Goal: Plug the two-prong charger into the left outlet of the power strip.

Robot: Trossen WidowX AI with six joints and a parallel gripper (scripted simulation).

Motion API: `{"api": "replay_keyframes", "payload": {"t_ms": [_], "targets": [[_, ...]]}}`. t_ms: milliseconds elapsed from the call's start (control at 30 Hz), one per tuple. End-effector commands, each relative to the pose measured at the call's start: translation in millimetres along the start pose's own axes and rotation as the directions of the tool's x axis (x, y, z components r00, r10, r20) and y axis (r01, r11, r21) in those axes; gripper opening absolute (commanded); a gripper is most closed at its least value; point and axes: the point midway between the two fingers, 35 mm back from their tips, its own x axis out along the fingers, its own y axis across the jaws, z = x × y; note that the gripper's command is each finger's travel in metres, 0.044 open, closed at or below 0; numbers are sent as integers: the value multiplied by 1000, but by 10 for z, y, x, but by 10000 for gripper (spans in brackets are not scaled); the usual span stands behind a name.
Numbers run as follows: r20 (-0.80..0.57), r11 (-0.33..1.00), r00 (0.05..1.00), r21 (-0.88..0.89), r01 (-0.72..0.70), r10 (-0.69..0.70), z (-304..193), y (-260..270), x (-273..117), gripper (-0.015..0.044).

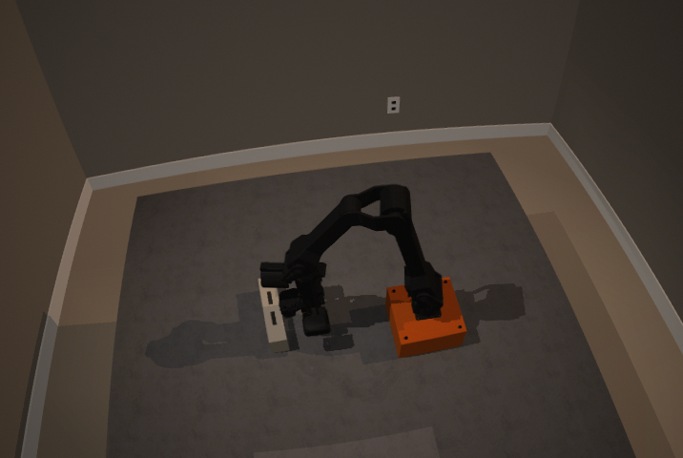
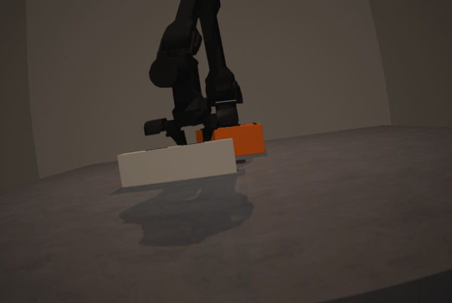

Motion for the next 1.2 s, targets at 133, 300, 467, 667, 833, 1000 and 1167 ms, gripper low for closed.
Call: {"api": "replay_keyframes", "payload": {"t_ms": [133,300,467,667,833,1000,1167], "targets": [[0,1000,1000,3,2,-2,-18,-2,-267,0],[-3,1000,1000,5,3,-3,-63,4,-477,0],[-4,1000,1000,3,3,-3,-89,10,-519,0],[-3,1000,1000,-17,4,-4,-95,14,-391,0],[-1,999,1000,-39,5,-5,-110,20,-261,0],[0,998,1000,-60,6,-6,-131,28,-133,0],[0,998,1000,-61,6,-6,-100,29,-133,0]]}}
